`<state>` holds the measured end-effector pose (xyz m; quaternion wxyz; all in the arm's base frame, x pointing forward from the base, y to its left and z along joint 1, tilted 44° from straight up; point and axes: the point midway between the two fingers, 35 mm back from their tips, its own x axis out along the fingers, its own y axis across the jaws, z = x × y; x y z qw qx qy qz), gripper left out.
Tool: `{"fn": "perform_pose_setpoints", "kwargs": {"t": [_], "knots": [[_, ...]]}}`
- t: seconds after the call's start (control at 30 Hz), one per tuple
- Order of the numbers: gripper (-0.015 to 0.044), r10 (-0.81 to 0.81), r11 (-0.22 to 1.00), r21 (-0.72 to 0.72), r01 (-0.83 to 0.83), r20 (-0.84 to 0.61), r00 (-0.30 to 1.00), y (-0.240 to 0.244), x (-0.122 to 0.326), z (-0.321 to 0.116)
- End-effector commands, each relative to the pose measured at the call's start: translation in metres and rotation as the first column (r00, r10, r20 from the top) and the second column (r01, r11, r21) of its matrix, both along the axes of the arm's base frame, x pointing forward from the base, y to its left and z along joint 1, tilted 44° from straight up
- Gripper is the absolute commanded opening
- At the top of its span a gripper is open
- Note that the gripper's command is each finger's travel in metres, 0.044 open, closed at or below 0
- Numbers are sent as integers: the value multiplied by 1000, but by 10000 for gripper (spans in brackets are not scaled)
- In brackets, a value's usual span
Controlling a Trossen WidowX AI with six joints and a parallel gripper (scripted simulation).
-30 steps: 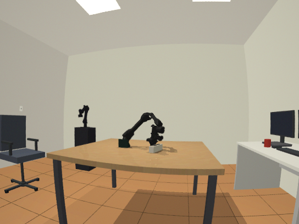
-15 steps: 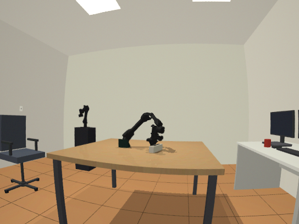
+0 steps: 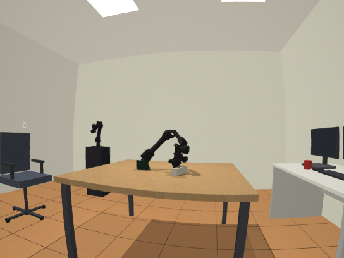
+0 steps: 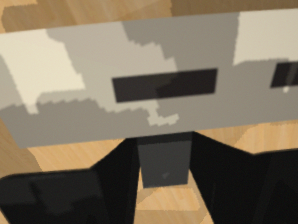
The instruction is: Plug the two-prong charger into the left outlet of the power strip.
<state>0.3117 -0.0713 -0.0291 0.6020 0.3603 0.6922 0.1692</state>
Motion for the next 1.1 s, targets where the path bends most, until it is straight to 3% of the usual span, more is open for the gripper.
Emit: {"fn": "perform_pose_setpoints", "kwargs": {"t": [0.0, 0.93, 1.07], "knots": [[0, -4, 1000, -7, 4, 25, 1000, -4, 7, 2], [0, 0, 1000, 1, 0, -3, 1000, 0, 0, 0], [105, 0, 1000, 1, 0, -3, 1000, 0, 0, 0]]}}
